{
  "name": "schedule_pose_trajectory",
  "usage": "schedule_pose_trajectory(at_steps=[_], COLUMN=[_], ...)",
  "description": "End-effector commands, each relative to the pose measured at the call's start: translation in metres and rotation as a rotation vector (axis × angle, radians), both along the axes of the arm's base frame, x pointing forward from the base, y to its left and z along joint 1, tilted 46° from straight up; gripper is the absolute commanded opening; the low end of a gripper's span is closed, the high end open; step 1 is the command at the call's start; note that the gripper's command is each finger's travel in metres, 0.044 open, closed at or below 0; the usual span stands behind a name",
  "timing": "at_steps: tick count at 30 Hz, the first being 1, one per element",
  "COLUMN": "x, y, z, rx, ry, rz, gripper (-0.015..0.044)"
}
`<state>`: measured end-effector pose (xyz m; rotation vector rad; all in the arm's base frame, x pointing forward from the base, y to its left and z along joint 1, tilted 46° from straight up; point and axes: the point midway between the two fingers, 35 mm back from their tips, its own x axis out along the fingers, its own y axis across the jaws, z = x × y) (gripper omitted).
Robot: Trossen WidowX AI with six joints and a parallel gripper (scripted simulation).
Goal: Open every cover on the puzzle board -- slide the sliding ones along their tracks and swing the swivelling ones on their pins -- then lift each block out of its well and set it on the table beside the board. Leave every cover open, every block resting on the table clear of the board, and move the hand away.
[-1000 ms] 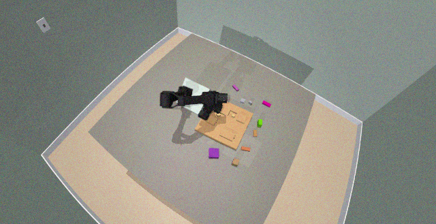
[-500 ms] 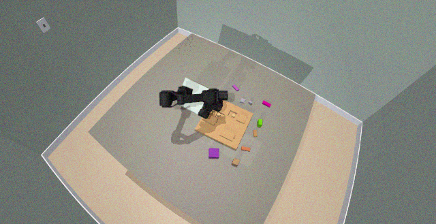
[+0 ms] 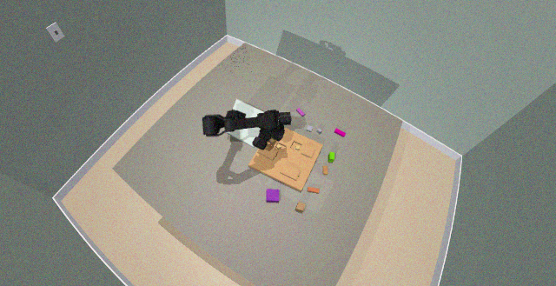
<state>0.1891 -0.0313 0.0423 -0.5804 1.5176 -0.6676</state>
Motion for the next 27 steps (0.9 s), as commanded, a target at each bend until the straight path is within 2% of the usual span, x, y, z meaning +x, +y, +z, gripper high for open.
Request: schedule_pose_trajectory(at_steps=[1,27], x=[0.003,0.119], y=[-0.001,-0.053], z=[0.001,0.069], rx=[0.002,0.01], ry=[0.0,-0.012], rz=[0.0,-0.002], gripper=[0.0,0.0])
